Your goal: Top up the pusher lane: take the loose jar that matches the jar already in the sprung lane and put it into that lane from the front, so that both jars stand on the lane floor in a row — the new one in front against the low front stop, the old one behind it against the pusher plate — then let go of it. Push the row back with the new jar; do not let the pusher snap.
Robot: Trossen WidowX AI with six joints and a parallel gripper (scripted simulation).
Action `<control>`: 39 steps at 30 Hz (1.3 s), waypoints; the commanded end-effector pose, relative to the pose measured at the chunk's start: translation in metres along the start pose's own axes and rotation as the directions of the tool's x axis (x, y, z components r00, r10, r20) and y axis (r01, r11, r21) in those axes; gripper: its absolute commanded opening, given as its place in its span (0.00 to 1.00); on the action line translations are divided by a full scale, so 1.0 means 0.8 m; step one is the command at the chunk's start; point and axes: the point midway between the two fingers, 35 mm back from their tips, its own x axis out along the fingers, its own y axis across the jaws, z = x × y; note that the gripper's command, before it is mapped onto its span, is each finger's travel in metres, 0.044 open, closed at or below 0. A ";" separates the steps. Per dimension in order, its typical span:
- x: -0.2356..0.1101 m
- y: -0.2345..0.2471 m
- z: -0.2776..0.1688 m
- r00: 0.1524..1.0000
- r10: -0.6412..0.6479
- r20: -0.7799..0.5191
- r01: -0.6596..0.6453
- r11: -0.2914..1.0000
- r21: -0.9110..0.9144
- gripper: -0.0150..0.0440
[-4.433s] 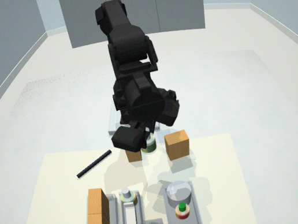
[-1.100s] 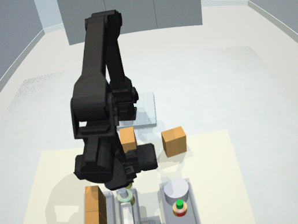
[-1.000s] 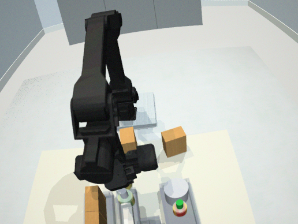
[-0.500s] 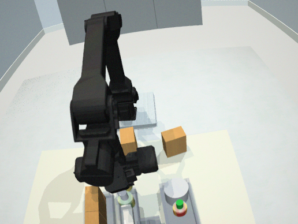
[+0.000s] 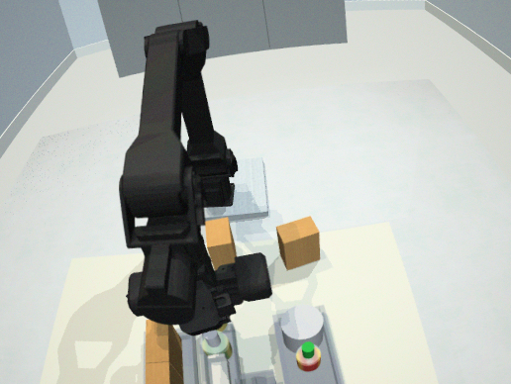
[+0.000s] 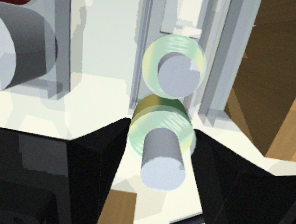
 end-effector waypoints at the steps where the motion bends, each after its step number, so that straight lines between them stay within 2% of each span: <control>1: -0.001 -0.001 0.011 1.000 -0.004 0.021 0.004 1.000 0.004 0.25; 39: -0.005 -0.001 0.029 1.000 -0.004 0.022 0.004 1.000 0.004 0.25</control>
